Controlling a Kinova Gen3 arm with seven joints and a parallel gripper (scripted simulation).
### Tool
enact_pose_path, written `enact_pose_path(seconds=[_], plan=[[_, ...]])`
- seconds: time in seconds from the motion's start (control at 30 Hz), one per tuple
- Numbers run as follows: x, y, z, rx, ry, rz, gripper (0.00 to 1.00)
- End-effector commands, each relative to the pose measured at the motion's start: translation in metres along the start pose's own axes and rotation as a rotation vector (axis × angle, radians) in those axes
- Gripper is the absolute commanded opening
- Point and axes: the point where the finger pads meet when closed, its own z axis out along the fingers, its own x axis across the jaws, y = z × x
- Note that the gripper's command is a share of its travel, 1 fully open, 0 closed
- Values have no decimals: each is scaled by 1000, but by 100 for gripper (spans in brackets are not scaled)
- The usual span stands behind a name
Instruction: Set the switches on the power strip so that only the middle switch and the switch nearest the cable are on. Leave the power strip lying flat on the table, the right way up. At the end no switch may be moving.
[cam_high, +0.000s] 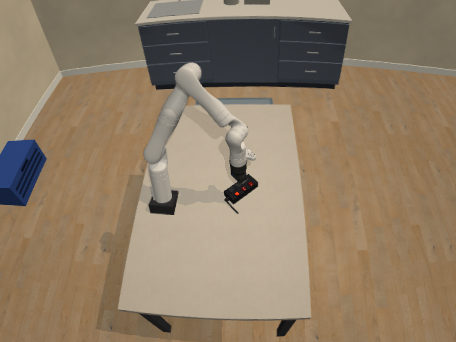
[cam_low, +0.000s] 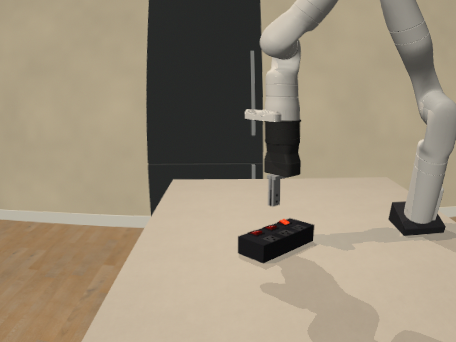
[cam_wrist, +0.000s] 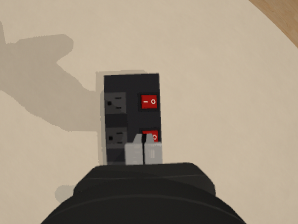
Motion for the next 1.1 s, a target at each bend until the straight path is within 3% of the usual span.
enact_pose_path(seconds=[0.0,1.07], plan=[[0,0,-1,1,1,0,0],[0,0,3,1,1,0,0]])
